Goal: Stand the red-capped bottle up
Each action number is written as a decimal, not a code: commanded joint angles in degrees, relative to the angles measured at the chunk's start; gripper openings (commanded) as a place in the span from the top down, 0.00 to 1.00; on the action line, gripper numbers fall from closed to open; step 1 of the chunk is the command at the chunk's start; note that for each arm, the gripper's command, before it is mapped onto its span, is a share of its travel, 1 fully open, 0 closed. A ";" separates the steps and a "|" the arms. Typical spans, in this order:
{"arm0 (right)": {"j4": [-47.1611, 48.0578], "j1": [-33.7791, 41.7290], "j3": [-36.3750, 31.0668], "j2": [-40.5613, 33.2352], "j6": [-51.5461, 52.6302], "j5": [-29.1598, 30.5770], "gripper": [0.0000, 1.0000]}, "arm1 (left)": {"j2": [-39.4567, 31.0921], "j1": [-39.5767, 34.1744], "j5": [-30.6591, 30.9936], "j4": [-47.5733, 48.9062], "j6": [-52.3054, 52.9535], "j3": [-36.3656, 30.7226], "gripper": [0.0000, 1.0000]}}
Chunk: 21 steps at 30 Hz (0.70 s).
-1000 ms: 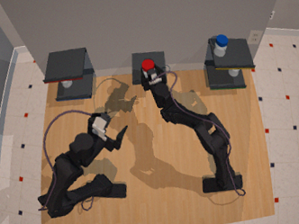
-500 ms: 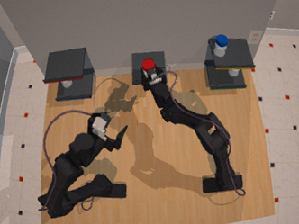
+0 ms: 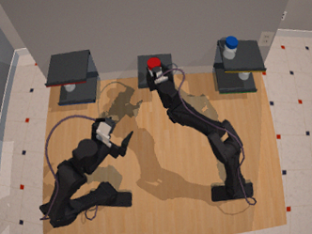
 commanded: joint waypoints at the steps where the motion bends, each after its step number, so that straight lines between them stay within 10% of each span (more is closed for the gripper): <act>1: -4.37 -0.03 4.75 -3.88 -0.28 0.28 0.48 | -0.21 -0.45 -0.53 0.17 -0.53 1.51 0.11; 12: -4.59 -0.92 6.84 -4.23 -0.20 -2.73 0.48 | 0.56 -0.95 0.14 4.01 -0.38 1.30 0.11; 21: 9.50 -12.67 -11.94 -12.11 -0.73 -19.47 0.48 | 11.61 -3.74 4.92 27.49 1.32 -7.52 0.11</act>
